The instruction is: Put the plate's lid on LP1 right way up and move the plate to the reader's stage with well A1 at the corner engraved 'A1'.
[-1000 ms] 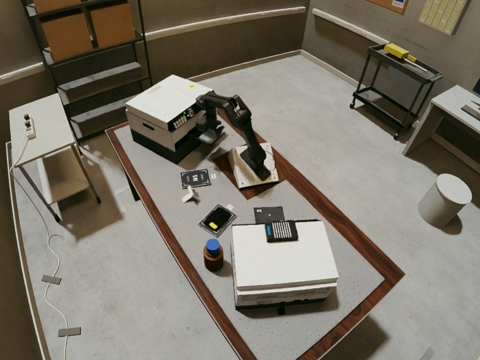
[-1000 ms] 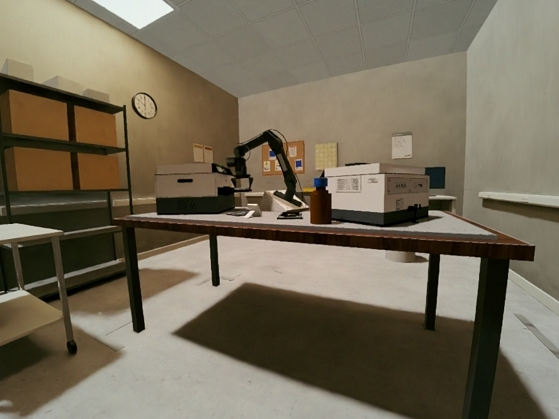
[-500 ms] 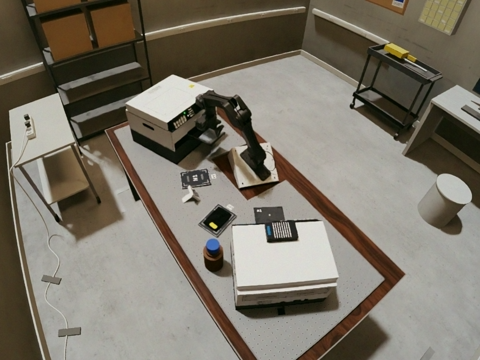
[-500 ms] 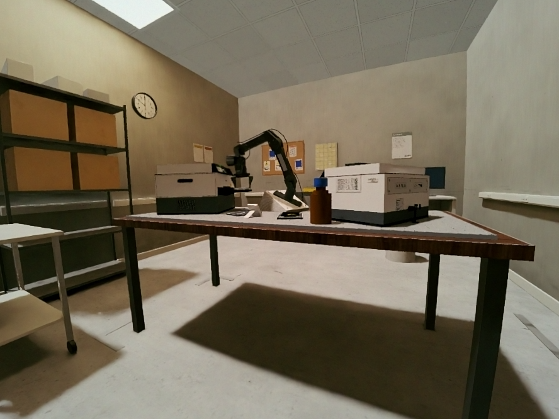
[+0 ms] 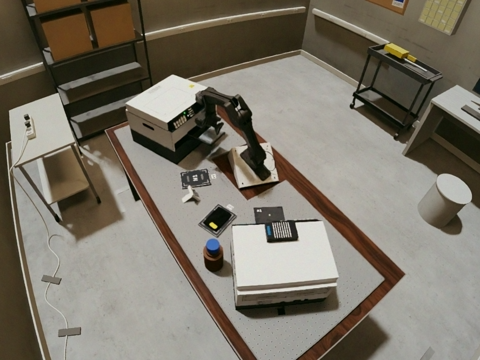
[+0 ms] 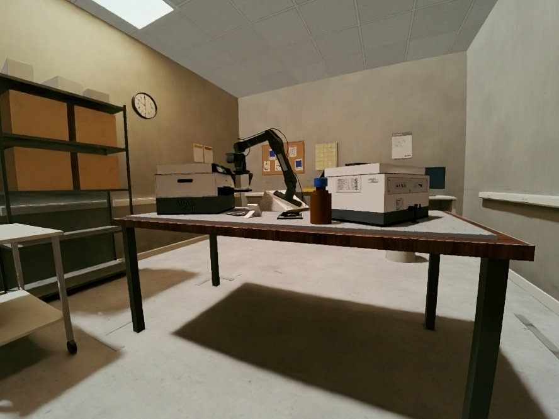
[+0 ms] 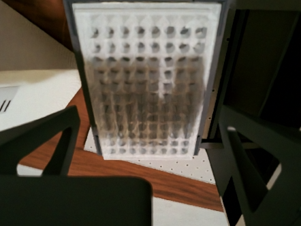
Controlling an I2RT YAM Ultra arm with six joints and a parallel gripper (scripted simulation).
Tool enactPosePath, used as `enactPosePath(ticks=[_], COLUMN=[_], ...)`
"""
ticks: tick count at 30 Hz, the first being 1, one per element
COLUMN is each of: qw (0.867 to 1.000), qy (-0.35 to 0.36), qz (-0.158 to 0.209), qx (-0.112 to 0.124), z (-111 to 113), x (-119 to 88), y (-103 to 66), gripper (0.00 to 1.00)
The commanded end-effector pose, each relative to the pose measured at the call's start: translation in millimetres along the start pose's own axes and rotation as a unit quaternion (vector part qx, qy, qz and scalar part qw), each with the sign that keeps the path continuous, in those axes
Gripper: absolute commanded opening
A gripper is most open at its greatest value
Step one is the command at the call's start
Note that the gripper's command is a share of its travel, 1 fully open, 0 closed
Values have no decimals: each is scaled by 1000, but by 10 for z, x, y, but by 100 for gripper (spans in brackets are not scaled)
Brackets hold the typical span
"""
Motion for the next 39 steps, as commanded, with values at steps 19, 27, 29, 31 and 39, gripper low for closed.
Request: enactPosePath(ticks=[19,27,29,31,39], qw=[1000,1000,1000,1000,1000], qy=[1,1,1,1,0], qz=[-3,-3,-3,-4,-4], qx=[-11,-12,-12,-10,-13], z=[-18,-13,-13,-15,-7], x=[-39,-38,-38,-41,-37], y=[-403,-513,-513,-527,-641], gripper=[100,100,100,100,100])
Point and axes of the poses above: the point where the finger pads meet when closed, its own y axis out along the fingers, its own z axis across the jaws, x = y × z, the point moved 1 cm from there along -y, back along the fingers, and after that the axes turned 9 degrees about y, right-handed, at the moved point
